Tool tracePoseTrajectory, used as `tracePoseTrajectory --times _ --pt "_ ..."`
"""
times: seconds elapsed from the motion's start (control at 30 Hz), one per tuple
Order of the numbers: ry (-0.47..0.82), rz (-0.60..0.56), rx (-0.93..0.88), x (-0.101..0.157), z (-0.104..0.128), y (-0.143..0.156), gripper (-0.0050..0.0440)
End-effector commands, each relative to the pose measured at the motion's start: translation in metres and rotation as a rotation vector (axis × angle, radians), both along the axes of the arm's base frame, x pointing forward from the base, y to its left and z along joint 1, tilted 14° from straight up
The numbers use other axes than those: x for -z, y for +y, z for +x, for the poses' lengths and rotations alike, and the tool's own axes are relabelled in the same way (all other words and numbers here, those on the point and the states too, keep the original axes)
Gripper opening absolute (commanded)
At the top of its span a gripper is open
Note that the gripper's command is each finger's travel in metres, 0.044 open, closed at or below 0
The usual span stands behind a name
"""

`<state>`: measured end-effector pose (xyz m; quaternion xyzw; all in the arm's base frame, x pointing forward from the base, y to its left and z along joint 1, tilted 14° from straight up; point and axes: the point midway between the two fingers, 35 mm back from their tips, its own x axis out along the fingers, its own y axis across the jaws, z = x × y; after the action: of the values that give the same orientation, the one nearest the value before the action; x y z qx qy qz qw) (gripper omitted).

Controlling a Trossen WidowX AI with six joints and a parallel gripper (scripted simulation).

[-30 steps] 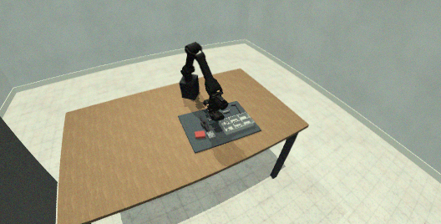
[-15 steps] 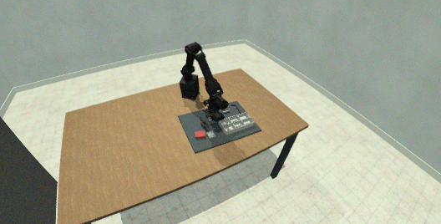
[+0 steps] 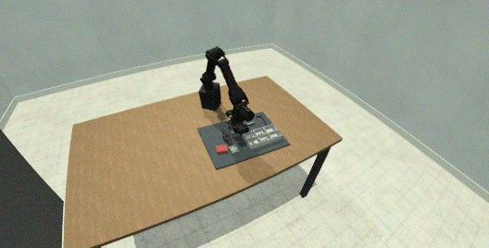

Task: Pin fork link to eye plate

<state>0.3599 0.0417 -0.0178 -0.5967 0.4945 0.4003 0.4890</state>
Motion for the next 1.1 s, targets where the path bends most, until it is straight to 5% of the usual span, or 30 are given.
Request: tracePoseTrajectory --times 0.0,1.07 --pt "-0.002 -0.015 0.005 0.000 0.001 0.001 0.0014" --pt "-0.003 -0.046 0.010 0.023 0.005 -0.002 0.0014"
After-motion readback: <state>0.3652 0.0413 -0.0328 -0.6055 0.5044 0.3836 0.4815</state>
